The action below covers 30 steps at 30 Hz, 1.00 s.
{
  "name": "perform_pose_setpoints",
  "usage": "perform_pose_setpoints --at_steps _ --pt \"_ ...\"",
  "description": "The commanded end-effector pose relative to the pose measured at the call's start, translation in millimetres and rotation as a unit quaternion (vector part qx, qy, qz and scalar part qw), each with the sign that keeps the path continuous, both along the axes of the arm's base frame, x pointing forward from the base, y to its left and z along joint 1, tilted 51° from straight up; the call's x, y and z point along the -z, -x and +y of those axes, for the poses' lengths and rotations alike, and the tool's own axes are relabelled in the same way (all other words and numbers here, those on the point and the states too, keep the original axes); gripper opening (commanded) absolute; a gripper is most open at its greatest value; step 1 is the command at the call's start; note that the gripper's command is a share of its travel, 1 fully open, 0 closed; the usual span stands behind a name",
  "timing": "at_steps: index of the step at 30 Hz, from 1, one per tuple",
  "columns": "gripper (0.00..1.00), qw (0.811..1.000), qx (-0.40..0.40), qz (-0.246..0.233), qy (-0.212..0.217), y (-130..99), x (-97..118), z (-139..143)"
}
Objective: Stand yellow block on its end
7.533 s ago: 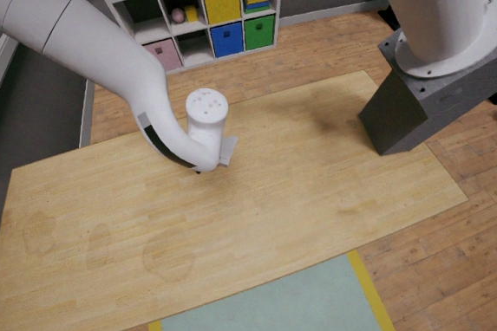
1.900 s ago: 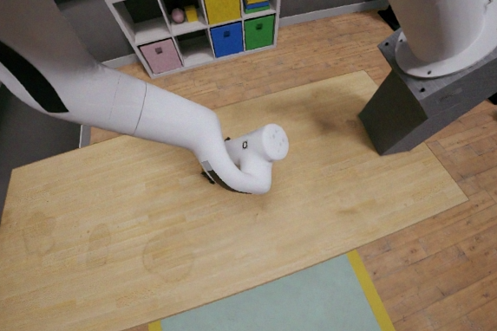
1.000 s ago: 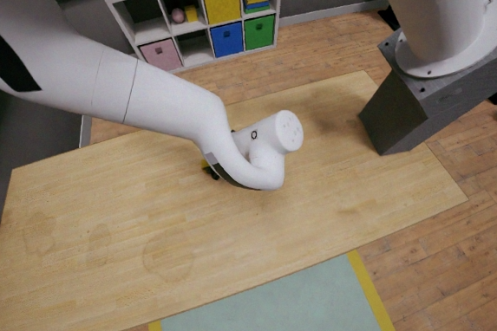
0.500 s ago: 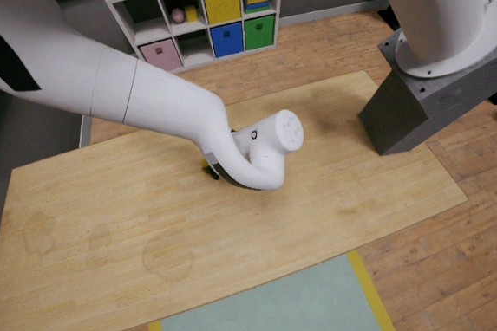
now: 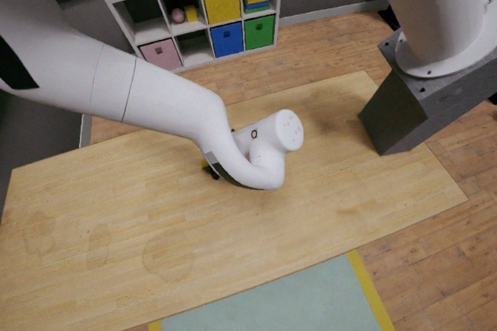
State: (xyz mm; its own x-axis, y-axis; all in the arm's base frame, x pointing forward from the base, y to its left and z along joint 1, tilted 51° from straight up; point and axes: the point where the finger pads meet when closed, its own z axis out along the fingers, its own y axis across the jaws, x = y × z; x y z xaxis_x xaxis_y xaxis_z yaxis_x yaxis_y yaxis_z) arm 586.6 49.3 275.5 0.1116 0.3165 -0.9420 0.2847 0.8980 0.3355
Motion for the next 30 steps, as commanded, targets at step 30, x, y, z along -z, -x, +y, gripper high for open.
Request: perform_pose_setpoints --at_steps 30 --pt "1.00 1.000 0.000 -0.001 0.000 75.8 -62.6 0.9"
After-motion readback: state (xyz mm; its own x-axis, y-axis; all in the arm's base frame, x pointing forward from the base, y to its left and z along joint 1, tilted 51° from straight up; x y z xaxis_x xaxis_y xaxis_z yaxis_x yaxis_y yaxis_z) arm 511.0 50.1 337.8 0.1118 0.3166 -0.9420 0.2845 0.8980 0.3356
